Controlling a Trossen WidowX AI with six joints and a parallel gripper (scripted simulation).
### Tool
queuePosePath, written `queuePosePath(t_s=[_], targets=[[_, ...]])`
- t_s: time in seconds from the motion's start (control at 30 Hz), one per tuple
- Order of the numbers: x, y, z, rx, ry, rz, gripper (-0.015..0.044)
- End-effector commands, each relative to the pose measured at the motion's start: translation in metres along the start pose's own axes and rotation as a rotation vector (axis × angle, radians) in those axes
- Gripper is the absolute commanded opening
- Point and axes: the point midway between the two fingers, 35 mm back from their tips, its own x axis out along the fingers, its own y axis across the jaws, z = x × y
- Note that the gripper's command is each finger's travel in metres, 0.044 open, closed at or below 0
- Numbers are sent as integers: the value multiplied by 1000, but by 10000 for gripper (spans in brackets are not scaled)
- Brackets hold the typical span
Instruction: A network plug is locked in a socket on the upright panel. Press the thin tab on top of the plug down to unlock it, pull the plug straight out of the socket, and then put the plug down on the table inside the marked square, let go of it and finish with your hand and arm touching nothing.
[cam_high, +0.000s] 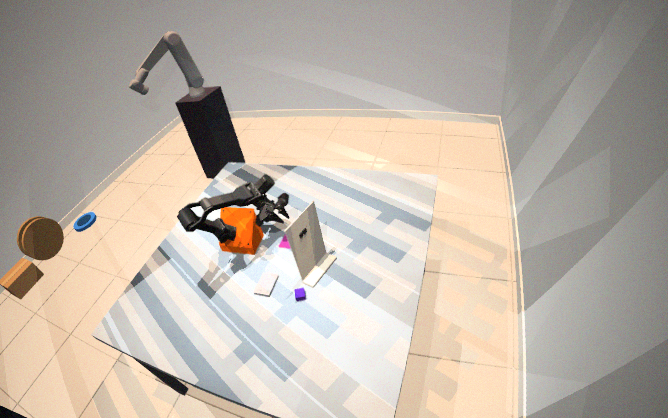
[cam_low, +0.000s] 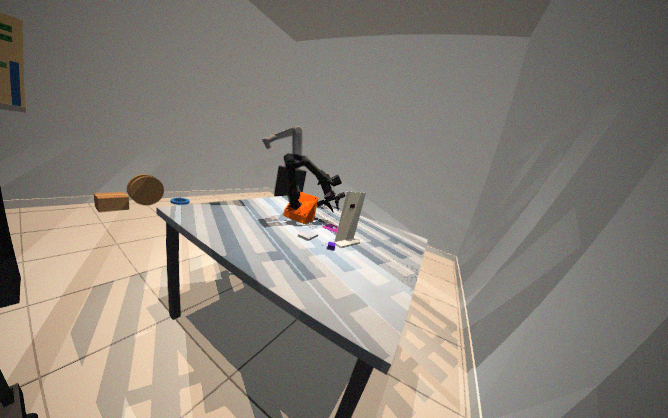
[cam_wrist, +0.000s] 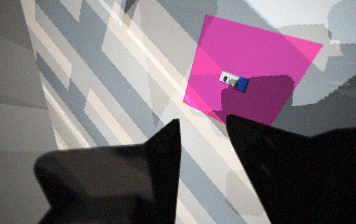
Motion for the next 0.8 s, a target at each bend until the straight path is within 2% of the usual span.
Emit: queuePosePath(t_s=[0.0, 0.17, 0.77], targets=[[-7, 5, 3, 16, -2, 12, 156], [-7, 5, 0, 1, 0, 1, 156], [-51, 41, -2, 8, 7, 8, 156]])
